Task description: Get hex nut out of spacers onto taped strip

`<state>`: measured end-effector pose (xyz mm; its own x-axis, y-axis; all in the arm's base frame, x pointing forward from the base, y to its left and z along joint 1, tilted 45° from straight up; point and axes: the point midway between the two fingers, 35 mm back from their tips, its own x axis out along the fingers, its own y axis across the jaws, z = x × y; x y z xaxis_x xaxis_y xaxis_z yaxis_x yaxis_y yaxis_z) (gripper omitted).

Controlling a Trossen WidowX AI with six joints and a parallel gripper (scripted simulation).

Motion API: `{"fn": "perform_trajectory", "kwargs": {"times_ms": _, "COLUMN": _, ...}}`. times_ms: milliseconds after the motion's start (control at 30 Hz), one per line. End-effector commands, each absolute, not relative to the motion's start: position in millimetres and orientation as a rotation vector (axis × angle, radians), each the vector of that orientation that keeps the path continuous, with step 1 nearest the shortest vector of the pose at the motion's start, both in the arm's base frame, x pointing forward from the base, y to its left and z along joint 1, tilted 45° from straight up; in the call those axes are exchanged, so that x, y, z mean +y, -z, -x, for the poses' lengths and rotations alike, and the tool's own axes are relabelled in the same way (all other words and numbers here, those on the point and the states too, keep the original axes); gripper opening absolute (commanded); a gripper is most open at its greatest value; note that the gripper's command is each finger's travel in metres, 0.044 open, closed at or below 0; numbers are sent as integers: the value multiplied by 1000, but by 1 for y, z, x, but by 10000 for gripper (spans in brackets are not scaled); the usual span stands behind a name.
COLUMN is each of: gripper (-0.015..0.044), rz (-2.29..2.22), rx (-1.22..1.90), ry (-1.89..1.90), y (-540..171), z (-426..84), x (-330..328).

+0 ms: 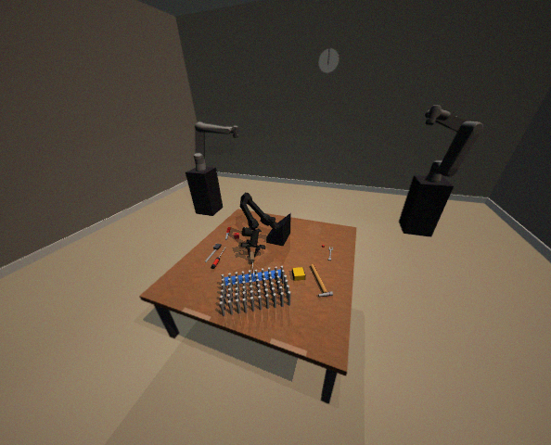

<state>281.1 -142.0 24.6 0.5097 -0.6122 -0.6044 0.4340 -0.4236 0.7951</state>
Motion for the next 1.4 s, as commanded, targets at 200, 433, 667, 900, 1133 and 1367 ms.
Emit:
{"fn": "perform_trajectory", "kwargs": {"times_ms": 200, "gripper": 0, "rz": -1644, "rx": -160, "ry": 1168, "y": -23, "z": -289, "x": -141}}
{"fn": "perform_trajectory", "kwargs": {"times_ms": 433, "gripper": 0, "rz": -1645, "rx": -160, "ry": 1168, "y": -22, "z": -292, "x": -140}}
{"fn": "perform_trajectory", "kwargs": {"times_ms": 667, "gripper": 0, "rz": -1645, "rx": -161, "ry": 1168, "y": -21, "z": -296, "x": -139}}
{"fn": "perform_trajectory", "kwargs": {"times_ms": 900, "gripper": 0, "rz": -1646, "rx": -161, "ry": 1168, "y": -20, "z": -299, "x": -138}}
{"fn": "perform_trajectory", "kwargs": {"times_ms": 1133, "gripper": 0, "rz": -1647, "rx": -161, "ry": 1168, "y": -18, "z": -303, "x": -137}}
{"fn": "perform_trajectory", "kwargs": {"times_ms": 1367, "gripper": 0, "rz": -1647, "rx": -161, "ry": 1168, "y": -17, "z": -306, "x": -135}}
